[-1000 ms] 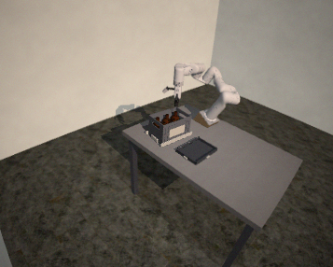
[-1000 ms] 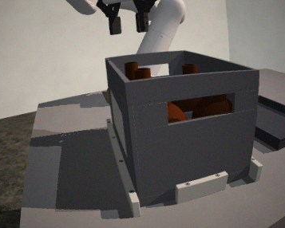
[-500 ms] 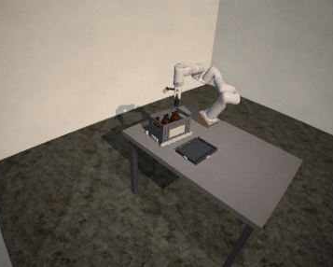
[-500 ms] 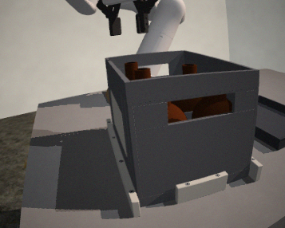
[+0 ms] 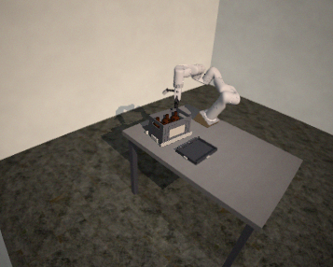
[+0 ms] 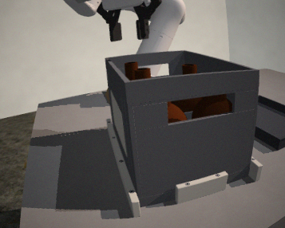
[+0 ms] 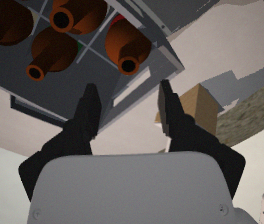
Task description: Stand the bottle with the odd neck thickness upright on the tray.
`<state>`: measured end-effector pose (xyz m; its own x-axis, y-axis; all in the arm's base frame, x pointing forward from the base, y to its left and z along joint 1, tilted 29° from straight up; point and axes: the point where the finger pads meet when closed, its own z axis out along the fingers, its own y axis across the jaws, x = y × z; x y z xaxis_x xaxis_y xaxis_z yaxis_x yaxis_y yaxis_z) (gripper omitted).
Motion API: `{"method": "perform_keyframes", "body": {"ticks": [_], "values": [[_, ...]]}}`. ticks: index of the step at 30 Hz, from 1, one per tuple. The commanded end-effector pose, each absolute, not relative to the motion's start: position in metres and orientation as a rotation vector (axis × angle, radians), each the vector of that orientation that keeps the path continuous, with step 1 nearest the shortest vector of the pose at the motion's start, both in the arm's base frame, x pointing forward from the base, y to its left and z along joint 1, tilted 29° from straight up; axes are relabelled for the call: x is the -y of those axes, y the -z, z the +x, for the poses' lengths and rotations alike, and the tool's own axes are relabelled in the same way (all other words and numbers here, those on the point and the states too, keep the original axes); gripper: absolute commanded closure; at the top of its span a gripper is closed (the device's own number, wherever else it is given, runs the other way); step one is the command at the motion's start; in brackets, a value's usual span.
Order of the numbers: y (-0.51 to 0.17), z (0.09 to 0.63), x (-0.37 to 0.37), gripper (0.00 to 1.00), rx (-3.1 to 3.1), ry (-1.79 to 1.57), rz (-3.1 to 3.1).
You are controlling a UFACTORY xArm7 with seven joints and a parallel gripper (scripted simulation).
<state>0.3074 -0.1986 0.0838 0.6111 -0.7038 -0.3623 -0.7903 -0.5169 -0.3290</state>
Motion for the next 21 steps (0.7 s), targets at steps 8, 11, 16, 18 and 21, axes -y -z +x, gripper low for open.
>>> {"method": "perform_keyframes", "body": {"ticks": [8, 11, 16, 18, 21], "values": [[-0.075, 0.308, 0.195, 0.35, -1.185, -0.247, -2.376], [-0.072, 0.308, 0.193, 0.35, -1.185, -0.247, -2.376], [-0.067, 0.309, 0.19, 0.35, -1.185, -0.247, -2.376], [-0.065, 0.309, 0.189, 0.35, -1.185, -0.247, -2.376], [-0.064, 0.309, 0.189, 0.35, -1.185, -0.247, -2.376]]}}
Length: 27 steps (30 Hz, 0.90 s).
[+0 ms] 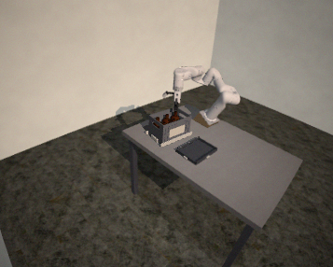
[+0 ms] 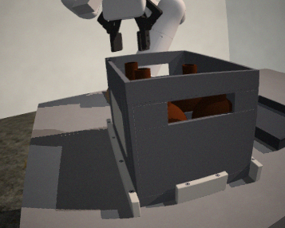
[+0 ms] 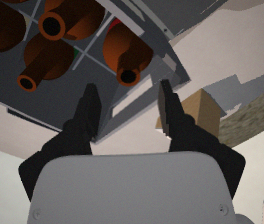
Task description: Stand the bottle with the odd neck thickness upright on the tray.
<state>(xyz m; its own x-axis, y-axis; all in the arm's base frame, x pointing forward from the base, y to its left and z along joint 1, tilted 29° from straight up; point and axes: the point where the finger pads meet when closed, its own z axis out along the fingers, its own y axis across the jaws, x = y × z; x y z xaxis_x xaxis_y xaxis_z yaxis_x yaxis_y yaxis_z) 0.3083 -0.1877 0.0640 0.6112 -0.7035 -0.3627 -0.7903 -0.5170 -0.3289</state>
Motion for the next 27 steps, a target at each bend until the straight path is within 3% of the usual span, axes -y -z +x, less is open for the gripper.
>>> {"method": "perform_keyframes", "body": {"ticks": [1, 27], "values": [[-0.0634, 0.3089, 0.1881, 0.35, -1.185, -0.247, -2.376], [-0.059, 0.3091, 0.1857, 0.35, -1.185, -0.247, -2.376]]}}
